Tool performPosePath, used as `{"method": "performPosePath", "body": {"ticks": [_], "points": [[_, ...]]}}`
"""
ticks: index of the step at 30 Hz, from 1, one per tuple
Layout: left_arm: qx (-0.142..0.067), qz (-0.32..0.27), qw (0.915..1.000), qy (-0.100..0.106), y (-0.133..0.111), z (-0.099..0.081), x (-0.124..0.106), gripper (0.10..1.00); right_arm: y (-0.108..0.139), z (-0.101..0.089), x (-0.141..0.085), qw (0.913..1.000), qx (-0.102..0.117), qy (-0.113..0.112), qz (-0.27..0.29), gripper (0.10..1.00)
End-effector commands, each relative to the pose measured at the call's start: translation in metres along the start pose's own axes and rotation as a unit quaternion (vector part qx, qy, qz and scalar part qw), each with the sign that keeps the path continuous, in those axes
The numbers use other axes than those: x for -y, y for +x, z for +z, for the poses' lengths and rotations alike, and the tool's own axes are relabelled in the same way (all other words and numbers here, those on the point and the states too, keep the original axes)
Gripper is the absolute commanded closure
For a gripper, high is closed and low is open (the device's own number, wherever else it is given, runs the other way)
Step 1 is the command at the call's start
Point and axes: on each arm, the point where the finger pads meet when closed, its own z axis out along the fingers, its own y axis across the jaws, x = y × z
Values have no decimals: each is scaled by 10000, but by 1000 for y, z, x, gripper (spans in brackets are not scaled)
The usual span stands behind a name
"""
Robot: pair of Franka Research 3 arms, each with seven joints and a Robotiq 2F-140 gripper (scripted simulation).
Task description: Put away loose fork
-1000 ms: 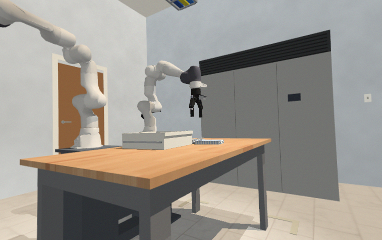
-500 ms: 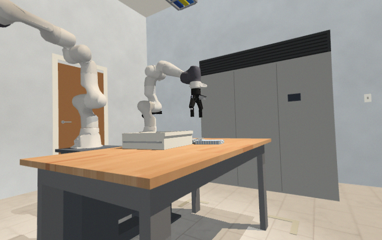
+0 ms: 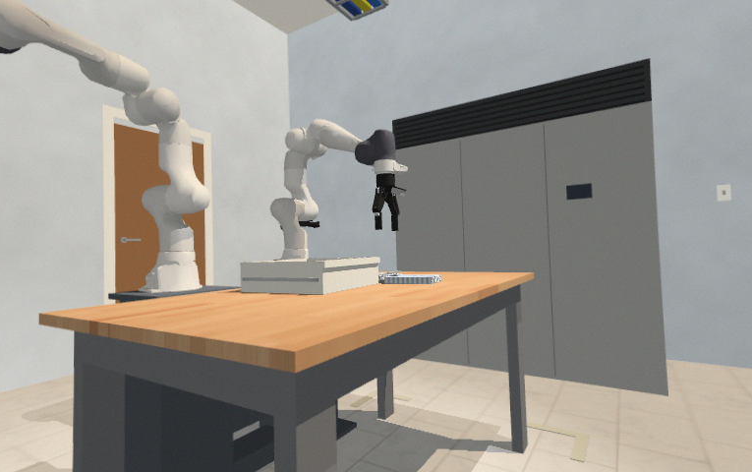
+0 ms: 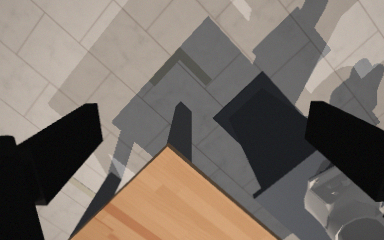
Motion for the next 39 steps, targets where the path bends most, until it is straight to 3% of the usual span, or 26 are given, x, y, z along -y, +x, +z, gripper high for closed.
{"method": "performPosePath", "body": {"ticks": [1,31,37,39], "points": [[16,-7,10000,19,-1,1,1,98,0,1,-1,10000,24,-3,-5,98],[17,-4,10000,19,-1,1,0,98,0,1,-1,10000,24,-3,-5,98],[43,341,9994,-14,-38,1,-7,98,0,1,-1,10000,24,-3,-5,98],[43,341,9994,-14,-38,1,-7,98,0,1,-1,10000,24,-3,-5,98]]}}
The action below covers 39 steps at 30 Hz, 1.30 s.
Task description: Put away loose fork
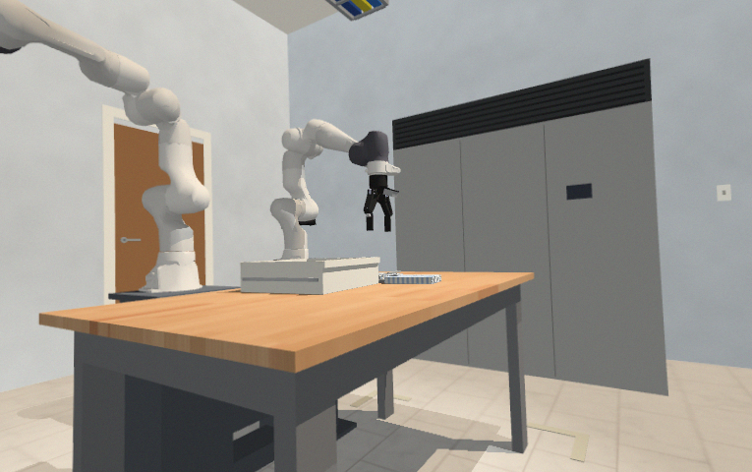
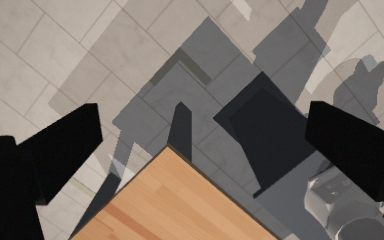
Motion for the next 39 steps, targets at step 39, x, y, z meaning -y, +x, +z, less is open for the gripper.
{"method": "performPosePath", "body": {"ticks": [39], "points": [[-53,1648,9863,35,-148,24,-23,98,0,1,-1,10000,24,-3,-5,98]]}}
